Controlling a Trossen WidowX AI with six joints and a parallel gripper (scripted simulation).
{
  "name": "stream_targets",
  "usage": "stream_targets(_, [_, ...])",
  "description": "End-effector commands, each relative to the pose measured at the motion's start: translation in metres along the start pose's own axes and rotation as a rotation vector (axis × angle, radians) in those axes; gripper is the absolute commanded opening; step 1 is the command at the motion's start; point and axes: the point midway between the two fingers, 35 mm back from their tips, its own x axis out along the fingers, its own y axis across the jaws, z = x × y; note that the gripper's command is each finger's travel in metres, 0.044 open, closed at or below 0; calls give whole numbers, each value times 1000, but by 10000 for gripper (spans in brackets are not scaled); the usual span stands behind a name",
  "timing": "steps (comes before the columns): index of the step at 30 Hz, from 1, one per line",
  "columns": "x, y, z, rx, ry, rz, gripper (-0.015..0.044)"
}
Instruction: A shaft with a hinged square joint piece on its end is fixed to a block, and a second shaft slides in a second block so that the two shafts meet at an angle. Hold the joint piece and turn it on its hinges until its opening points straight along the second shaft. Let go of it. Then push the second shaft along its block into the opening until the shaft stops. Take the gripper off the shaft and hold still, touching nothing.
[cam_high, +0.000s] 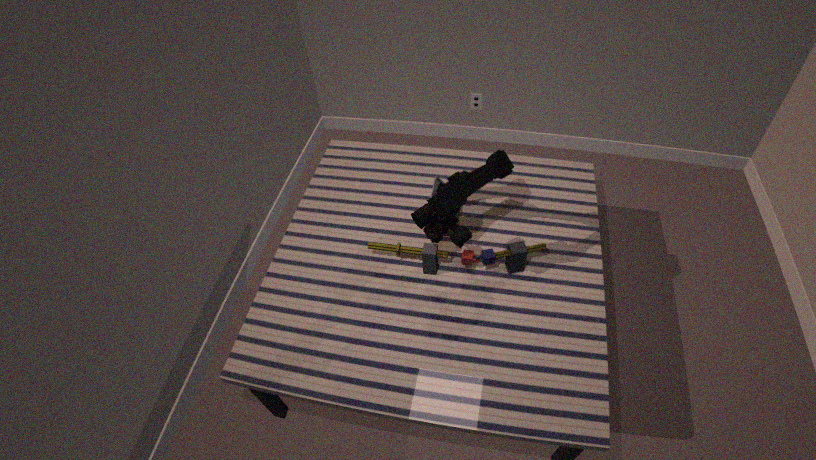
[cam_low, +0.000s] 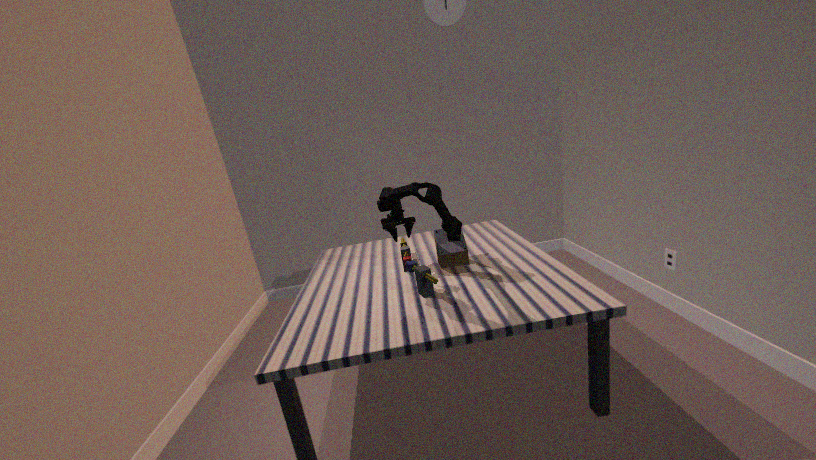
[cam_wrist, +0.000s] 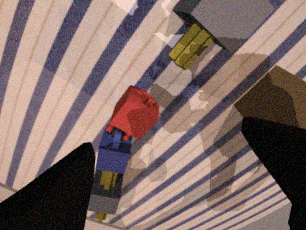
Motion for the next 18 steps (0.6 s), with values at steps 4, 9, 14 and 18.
stream_targets(4, [9,-12,10,237,62,48,440])
stream_targets(9, [14,-20,18,400,104,77,440])
stream_targets(14, [19,-28,24,563,149,104,440])
stream_targets(18, [23,-35,29,693,187,123,440])
